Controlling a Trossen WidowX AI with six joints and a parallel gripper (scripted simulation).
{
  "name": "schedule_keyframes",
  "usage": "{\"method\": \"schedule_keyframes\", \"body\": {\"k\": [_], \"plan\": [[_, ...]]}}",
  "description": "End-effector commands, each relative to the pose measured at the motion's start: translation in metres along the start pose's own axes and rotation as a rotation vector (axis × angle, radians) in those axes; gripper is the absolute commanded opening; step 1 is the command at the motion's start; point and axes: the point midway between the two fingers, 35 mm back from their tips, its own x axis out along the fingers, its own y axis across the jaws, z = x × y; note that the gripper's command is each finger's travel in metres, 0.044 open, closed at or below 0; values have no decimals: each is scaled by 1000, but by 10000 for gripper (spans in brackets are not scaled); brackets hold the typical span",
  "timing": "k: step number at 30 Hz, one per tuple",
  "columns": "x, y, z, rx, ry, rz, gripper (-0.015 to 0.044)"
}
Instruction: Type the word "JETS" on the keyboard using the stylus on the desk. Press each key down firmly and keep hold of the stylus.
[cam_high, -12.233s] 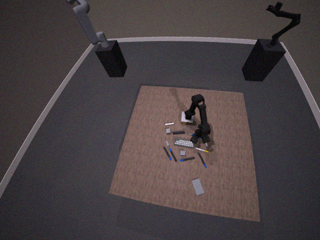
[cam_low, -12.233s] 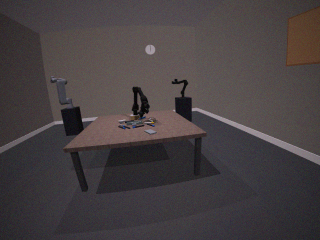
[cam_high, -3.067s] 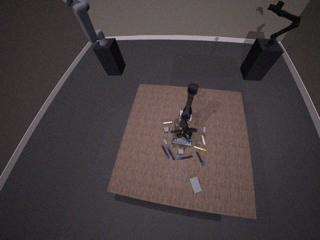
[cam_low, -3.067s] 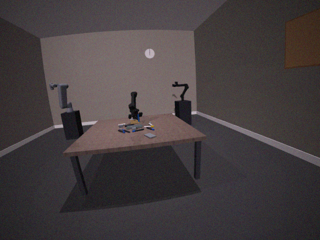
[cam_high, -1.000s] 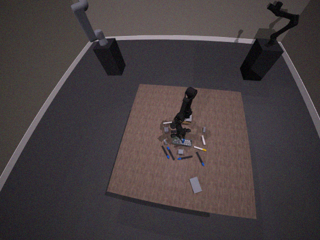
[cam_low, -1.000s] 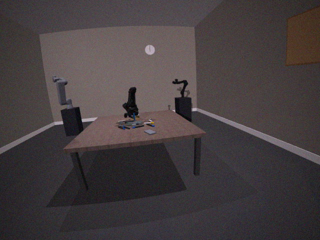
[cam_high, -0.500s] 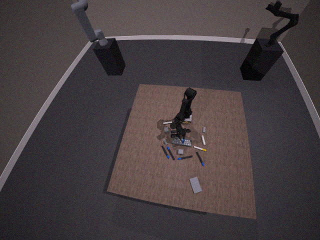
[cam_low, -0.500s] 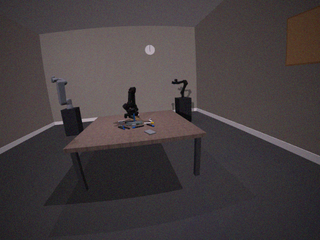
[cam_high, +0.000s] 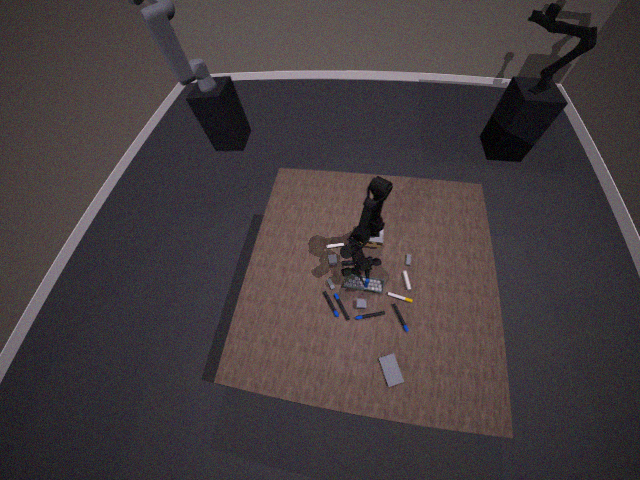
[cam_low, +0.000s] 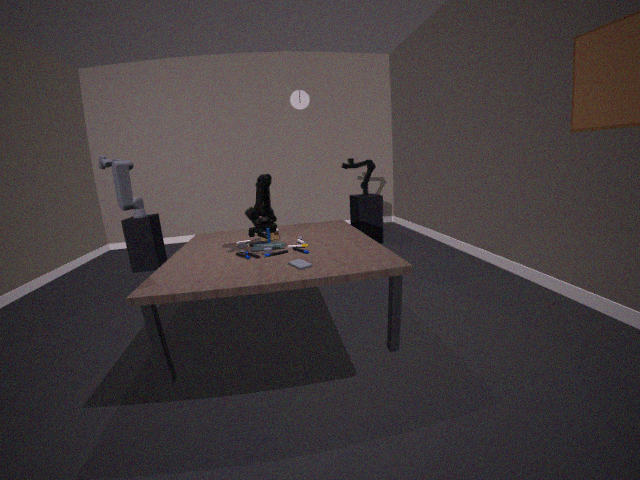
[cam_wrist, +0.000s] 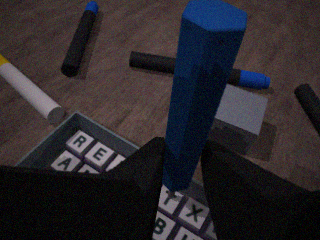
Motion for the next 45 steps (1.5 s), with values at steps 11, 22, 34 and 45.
{"method": "schedule_keyframes", "body": {"k": [11,22,34,45], "plan": [[-9,-1,17,-3,0,1,81],[-18,0,30,-4,-2,1,78],[-24,-7,26,-6,5,2,0],[-51,-26,17,-4,1,1,0]]}}
